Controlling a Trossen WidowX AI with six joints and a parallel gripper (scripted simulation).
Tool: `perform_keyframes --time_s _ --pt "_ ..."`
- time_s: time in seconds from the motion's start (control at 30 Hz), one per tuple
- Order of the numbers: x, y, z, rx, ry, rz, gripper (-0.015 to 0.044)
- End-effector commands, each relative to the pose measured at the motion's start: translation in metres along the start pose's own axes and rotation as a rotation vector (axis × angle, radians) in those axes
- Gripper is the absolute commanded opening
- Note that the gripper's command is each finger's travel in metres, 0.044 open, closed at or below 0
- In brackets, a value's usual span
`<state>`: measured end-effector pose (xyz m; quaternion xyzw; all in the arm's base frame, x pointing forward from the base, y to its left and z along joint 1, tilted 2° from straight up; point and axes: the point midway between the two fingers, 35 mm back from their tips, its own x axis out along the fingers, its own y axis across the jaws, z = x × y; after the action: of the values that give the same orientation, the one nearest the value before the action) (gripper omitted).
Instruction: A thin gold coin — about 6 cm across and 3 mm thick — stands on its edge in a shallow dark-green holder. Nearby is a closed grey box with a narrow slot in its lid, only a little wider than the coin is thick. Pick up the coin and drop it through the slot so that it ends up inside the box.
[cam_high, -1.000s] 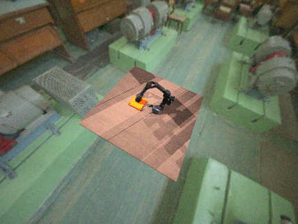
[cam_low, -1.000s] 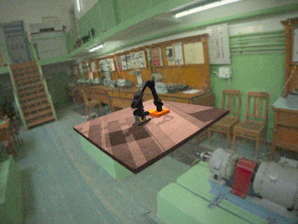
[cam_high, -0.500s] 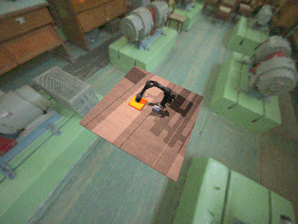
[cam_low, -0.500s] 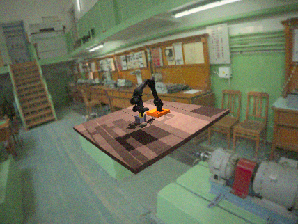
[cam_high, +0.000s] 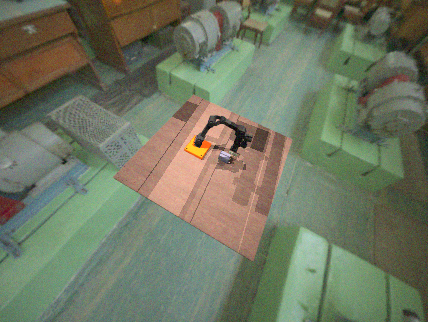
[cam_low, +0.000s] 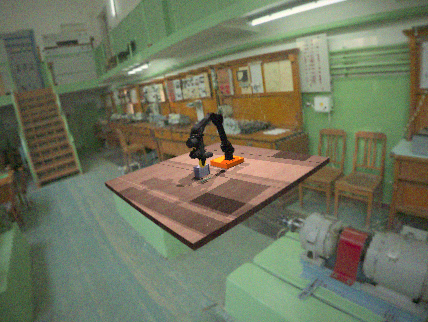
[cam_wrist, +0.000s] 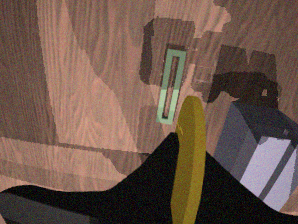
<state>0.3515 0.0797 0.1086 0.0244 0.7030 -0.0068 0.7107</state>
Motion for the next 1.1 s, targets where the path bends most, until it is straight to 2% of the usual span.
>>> perform_keyframes --time_s 0.0,1.07 --pt "-0.002 -0.010 -0.003 -0.002 -0.003 0.000 0.0000" --pt "-0.002 -0.083 -0.043 -0.002 0.001 -0.010 0.0000"
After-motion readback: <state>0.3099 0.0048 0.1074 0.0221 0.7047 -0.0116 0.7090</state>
